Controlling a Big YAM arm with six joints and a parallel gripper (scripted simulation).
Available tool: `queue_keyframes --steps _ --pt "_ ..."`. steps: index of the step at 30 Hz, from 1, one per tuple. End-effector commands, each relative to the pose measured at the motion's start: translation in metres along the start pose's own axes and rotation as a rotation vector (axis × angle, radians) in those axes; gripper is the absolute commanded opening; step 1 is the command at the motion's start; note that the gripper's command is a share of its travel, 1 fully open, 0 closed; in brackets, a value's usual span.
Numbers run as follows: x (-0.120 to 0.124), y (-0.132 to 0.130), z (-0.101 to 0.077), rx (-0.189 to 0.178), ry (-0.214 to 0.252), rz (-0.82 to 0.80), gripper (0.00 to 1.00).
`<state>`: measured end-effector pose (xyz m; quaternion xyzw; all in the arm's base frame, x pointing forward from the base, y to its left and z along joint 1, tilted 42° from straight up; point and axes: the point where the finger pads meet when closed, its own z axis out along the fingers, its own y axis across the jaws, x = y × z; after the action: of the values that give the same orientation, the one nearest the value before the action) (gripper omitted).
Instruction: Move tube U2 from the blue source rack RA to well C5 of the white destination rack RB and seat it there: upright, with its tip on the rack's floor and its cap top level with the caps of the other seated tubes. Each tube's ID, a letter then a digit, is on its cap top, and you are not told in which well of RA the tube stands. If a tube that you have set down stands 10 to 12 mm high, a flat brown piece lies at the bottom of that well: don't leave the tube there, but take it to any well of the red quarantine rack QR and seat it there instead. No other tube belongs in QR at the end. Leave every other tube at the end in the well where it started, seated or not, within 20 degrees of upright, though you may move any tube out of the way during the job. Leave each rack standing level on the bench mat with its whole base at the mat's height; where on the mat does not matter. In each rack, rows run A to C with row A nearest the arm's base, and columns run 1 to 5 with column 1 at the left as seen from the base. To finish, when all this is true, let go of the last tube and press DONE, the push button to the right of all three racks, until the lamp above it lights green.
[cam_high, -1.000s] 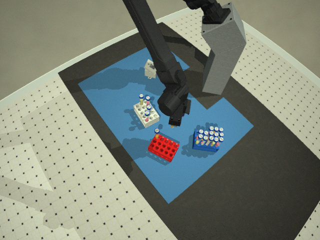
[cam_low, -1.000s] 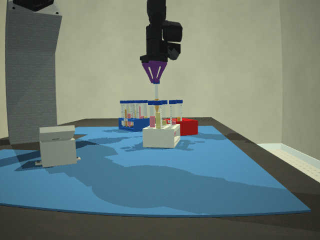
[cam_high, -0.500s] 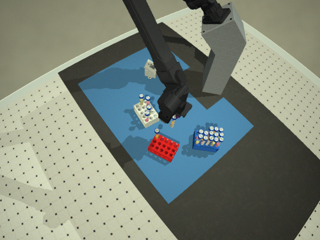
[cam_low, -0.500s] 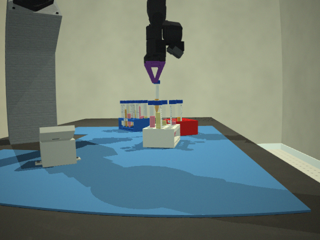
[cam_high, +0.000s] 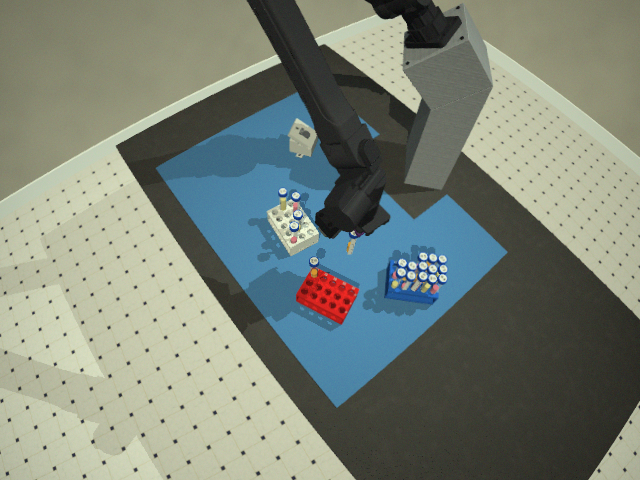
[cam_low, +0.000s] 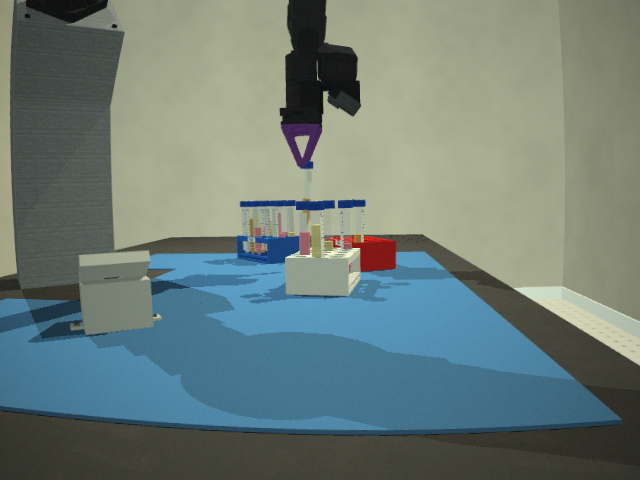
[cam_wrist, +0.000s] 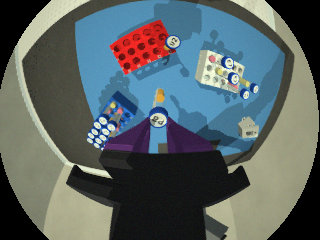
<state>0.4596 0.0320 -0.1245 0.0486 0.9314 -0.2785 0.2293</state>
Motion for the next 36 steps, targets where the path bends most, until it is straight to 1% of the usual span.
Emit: queue_keyframes --steps 1,4,6,7,9,21,23,24,25,26,36 --pt "0.014 0.016 -0.006 -0.013 -0.015 0.012 0.0" --pt "0.024 0.02 -0.006 -0.013 -0.015 0.012 0.0" --pt "0.024 0.02 -0.006 -0.013 -0.015 0.012 0.0" --pt "0.012 0.019 -0.015 -0.023 -0.039 0.035 0.0" --pt "0.033 0.024 -0.006 -0.012 -0.015 0.012 0.0" --pt "0.069 0.04 -0.006 -0.012 -0.015 0.012 0.0" --pt "0.069 0.04 -0.006 -0.012 -0.015 0.012 0.0" --pt "0.06 0.042 -0.012 -0.022 -0.034 0.031 0.0" --pt "0.072 0.043 -0.007 -0.014 -0.02 0.017 0.0" --pt "0.078 0.044 -0.006 -0.013 -0.015 0.013 0.0" --pt "0.109 0.057 -0.006 -0.012 -0.014 0.011 0.0"
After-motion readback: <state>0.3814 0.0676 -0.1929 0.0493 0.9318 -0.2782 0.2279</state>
